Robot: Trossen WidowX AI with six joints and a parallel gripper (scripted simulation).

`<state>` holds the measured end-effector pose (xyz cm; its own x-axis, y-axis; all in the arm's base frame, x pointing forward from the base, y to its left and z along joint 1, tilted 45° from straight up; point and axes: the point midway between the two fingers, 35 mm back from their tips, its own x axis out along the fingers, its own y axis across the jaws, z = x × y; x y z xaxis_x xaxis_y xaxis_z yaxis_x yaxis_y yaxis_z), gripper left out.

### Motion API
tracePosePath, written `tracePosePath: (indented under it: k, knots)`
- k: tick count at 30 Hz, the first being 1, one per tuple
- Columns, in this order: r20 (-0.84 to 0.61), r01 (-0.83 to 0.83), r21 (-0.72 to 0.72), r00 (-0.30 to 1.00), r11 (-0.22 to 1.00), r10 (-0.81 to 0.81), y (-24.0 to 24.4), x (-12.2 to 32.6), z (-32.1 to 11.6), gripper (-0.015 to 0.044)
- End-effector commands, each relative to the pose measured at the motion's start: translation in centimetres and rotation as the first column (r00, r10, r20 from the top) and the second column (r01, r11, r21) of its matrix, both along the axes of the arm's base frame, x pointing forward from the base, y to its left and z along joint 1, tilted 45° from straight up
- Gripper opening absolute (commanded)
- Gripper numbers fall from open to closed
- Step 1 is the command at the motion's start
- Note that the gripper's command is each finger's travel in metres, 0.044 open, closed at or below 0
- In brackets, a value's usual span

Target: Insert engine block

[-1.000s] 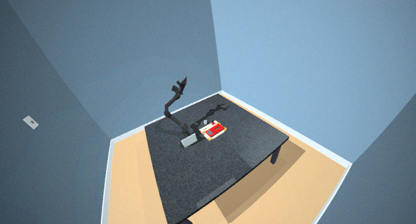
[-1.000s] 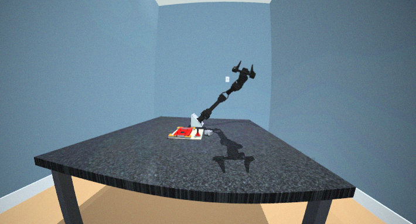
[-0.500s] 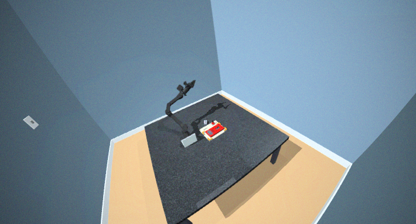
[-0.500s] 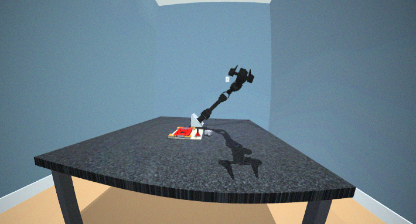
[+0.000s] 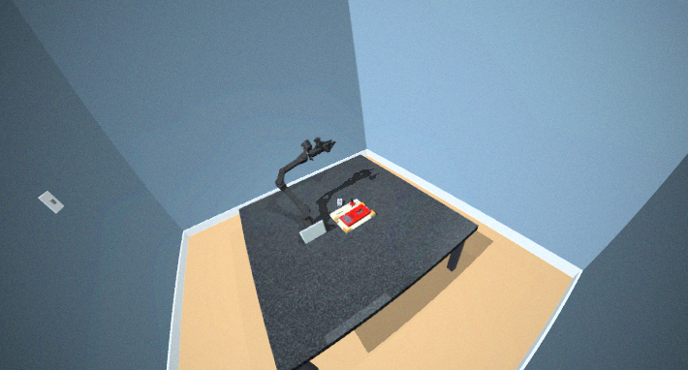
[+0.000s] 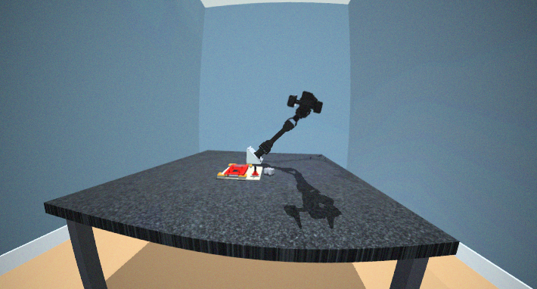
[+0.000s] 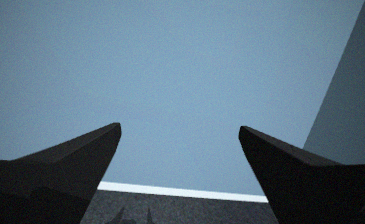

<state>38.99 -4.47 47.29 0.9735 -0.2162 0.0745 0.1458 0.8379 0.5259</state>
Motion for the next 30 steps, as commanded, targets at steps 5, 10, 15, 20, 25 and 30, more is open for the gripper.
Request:
tracePosePath:
  k: [5, 10, 15, 20, 25, 30]
  knots:
    - [-0.149, -0.052, 0.125, 0.986, 0.991, 0.07, 0.4, 1.8, -5.0, 0.044]
    - [-0.234, -0.063, 0.213, 0.965, 0.975, 0.114, 0.6, 2.5, -7.9, 0.044]
    - [-0.315, -0.058, 0.305, 0.936, 0.951, 0.158, 0.9, 2.8, -10.8, 0.044]
    - [-0.389, -0.033, 0.397, 0.899, 0.917, 0.201, 1.1, 2.8, -13.6, 0.044]
    - [-0.457, 0.01, 0.485, 0.855, 0.874, 0.244, 1.4, 2.6, -16.3, 0.044]
    - [-0.517, 0.069, 0.566, 0.806, 0.822, 0.288, 1.8, 2.2, -18.9, 0.044]
